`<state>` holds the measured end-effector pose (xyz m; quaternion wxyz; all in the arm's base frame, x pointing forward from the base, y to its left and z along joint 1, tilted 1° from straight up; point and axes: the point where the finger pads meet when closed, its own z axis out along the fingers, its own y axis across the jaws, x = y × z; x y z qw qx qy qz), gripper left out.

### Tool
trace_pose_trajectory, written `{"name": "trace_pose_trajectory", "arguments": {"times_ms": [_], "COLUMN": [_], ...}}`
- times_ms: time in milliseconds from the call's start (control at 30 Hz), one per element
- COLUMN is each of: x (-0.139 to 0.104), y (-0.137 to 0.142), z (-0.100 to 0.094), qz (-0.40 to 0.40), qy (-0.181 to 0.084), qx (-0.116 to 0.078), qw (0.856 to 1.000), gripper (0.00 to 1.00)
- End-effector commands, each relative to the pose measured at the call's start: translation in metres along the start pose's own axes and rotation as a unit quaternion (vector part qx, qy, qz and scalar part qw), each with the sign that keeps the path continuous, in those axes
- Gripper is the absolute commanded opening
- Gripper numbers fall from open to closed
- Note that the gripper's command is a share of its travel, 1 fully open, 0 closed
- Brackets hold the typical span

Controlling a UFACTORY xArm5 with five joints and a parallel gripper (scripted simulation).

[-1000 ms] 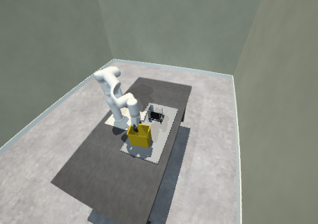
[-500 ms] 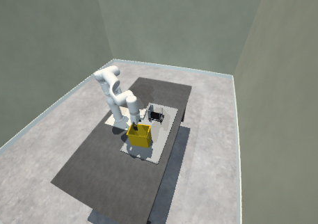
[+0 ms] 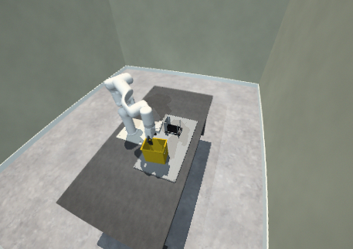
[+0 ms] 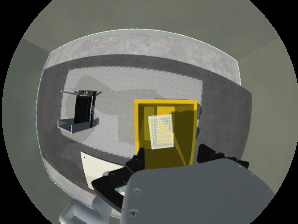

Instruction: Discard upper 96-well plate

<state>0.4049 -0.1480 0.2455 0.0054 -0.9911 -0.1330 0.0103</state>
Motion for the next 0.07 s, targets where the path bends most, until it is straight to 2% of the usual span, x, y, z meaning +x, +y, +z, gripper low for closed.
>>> {"name": "trace_pose_trajectory", "arguments": {"times_ms": [0, 33], "x": [0.0007, 0.0007], "y": [0.0005, 0.0005], "z": [-0.0016, -0.0016], "qz": [0.000, 0.000], "qy": [0.002, 0.002], "qx": [-0.001, -0.001], "qw": [1.000, 1.000], "gripper": [1.00, 1.00]}}
